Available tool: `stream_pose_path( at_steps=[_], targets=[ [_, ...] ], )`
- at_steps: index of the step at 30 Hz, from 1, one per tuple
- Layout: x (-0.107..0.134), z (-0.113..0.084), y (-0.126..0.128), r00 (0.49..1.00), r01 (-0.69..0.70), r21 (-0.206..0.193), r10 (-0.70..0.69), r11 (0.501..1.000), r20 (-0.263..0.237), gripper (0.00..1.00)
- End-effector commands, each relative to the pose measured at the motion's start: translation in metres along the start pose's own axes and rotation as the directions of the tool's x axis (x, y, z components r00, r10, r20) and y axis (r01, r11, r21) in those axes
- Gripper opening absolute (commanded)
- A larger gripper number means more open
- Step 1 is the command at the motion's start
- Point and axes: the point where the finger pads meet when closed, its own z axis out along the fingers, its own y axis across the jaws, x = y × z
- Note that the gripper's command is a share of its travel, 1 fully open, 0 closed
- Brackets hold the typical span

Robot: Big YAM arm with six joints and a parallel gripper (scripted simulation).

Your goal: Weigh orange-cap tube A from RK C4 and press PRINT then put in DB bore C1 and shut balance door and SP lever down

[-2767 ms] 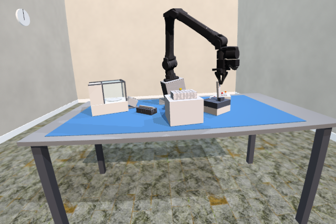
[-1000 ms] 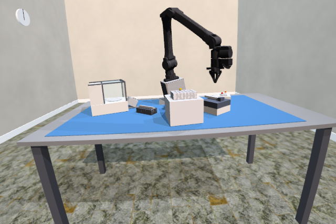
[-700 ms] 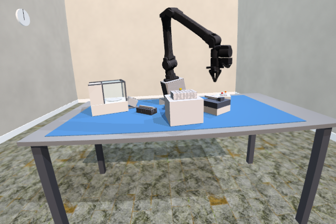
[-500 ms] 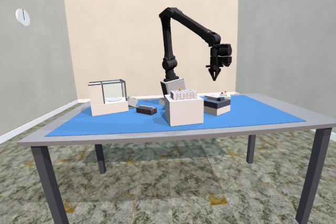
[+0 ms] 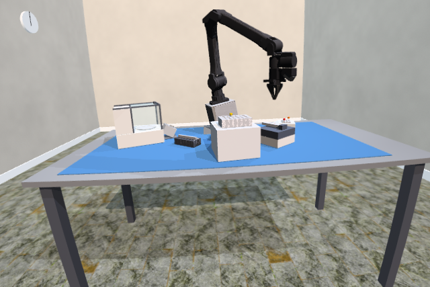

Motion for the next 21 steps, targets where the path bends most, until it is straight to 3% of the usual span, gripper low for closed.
stream_pose_path(
  at_steps=[1,10,12,13,21],
  targets=[
    [-0.026,-0.038,0.006,0.997,-0.013,-0.014,0.014,1.0,0.077,0.0],
    [-0.025,-0.053,0.006,0.997,-0.013,-0.015,0.014,1.0,0.078,0.0],
    [-0.025,-0.053,0.006,0.997,-0.013,-0.015,0.014,1.0,0.078,0.0],
    [-0.025,-0.043,0.005,0.999,-0.014,-0.011,0.014,1.0,0.052,0.0],
    [-0.026,-0.046,0.006,0.999,-0.012,-0.011,0.013,1.0,0.051,0.0]
  ],
)
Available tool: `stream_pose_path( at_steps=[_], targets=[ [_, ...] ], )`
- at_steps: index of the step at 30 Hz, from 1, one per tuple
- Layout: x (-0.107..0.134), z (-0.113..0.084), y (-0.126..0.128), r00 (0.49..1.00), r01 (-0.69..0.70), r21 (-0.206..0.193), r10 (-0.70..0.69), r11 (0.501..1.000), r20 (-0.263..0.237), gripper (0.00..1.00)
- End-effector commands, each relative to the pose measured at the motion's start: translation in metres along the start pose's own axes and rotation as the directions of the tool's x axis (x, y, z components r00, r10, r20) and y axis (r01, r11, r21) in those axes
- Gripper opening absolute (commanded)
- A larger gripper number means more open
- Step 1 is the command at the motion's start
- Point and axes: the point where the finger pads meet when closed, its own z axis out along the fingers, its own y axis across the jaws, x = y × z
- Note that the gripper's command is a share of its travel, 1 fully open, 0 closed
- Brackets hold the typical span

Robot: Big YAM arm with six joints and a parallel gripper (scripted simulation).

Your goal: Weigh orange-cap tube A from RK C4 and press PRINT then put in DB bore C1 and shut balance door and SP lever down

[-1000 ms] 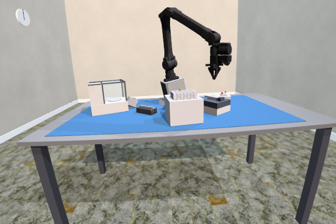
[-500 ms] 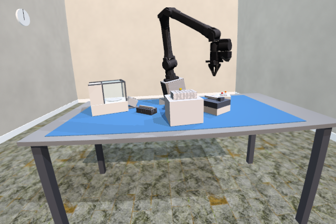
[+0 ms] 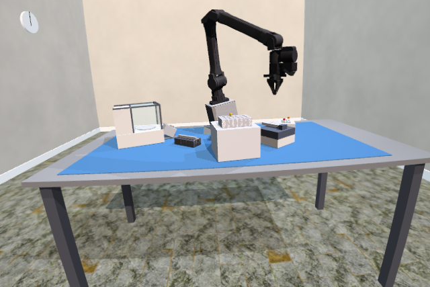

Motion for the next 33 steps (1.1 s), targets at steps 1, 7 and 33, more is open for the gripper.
stream_pose_path(
  at_steps=[1,7,33],
  targets=[
    [-0.0256,-0.0213,0.0064,0.999,-0.011,-0.011,0.012,1.0,0.05,0.0],
    [-0.0266,-0.0234,0.0065,0.998,-0.012,-0.012,0.012,1.0,0.056,0.0],
    [-0.0266,-0.0234,0.0065,0.998,-0.012,-0.012,0.012,1.0,0.056,0.0]
  ],
)
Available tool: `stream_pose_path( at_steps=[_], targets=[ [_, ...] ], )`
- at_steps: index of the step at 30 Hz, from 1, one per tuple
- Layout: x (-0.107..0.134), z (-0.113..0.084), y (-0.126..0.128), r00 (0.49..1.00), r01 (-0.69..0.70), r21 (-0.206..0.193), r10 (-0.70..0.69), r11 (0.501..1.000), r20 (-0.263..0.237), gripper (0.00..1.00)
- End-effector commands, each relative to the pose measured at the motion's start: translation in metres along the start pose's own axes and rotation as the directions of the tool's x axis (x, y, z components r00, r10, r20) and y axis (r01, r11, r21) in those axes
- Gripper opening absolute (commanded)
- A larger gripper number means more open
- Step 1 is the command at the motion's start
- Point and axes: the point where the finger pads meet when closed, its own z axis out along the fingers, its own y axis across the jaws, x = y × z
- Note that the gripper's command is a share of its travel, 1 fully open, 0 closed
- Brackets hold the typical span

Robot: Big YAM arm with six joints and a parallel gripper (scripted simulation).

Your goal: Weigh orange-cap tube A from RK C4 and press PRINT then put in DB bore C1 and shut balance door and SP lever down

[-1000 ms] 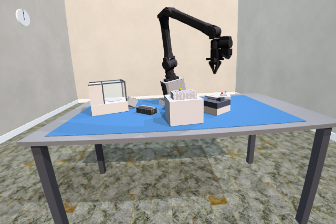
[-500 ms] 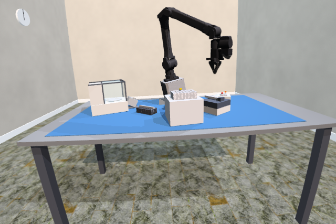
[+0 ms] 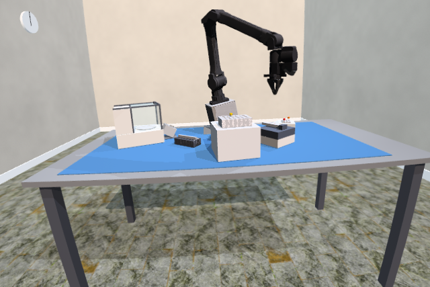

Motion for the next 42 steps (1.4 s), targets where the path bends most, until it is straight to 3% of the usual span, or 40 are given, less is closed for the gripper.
stream_pose_path(
  at_steps=[1,35,37,42],
  targets=[
    [-0.025,-0.023,0.006,0.998,-0.011,-0.012,0.011,1.0,0.055,0.0],
    [-0.025,-0.023,0.006,0.998,-0.011,-0.012,0.011,1.0,0.055,0.0],
    [-0.003,0.006,0.004,1.0,-0.006,-0.006,0.007,1.0,0.02,0.0],
    [0.007,0.029,-0.002,1.0,-0.006,-0.005,0.006,1.0,0.007,0.0]
  ],
)
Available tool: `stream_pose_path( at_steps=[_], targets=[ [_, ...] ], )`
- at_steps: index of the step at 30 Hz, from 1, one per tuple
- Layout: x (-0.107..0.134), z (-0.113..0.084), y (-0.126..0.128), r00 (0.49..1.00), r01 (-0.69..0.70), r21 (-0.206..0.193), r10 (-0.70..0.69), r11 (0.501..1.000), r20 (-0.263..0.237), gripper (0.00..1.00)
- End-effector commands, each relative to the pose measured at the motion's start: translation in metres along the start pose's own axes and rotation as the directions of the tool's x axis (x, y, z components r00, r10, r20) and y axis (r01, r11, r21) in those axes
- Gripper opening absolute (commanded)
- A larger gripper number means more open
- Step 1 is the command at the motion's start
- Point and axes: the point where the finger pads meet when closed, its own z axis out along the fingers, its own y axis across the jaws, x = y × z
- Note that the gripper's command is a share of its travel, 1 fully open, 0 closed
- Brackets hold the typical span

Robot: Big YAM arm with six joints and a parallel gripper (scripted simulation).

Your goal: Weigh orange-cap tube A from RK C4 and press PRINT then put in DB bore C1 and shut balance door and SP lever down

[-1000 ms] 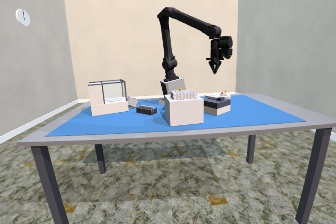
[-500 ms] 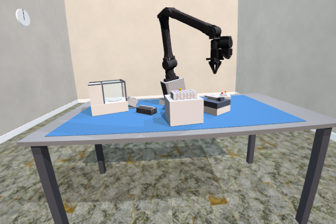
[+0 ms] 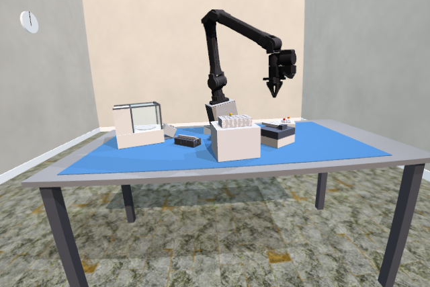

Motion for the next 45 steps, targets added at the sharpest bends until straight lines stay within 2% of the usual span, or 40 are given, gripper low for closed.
stream_pose_path(
  at_steps=[1,3,6,16,18,19,21,22,30,32,33,45],
  targets=[
    [0.004,0.014,-0.004,1.0,-0.001,-0.003,0.001,1.0,-0.012,0.0],
    [0.007,0.012,-0.003,1.0,0.002,-0.005,-0.001,1.0,0.013,0.0],
    [0.017,0.035,-0.004,1.0,0.001,-0.002,-0.001,1.0,-0.012,0.0],
    [0.042,0.077,-0.004,1.0,0.001,-0.001,-0.001,1.0,-0.009,0.0],
    [0.042,0.077,-0.004,1.0,0.001,-0.001,-0.001,1.0,-0.009,0.0],
    [0.039,0.069,-0.001,1.0,0.007,-0.004,-0.007,1.0,0.025,0.0],
    [0.044,0.078,-0.001,1.0,0.006,-0.003,-0.006,1.0,0.011,0.0],
    [0.035,0.073,0.0,1.0,-0.002,-0.004,0.002,1.0,0.018,0.0],
    [0.045,0.076,-0.003,1.0,0.003,-0.003,-0.003,1.0,0.011,0.0],
    [0.045,0.076,-0.003,1.0,0.003,-0.003,-0.003,1.0,0.011,0.0],
    [0.036,0.074,0.0,1.0,-0.002,-0.004,0.002,1.0,0.018,0.0],
    [0.036,0.074,0.0,1.0,-0.002,-0.004,0.002,1.0,0.018,0.0]
  ],
)
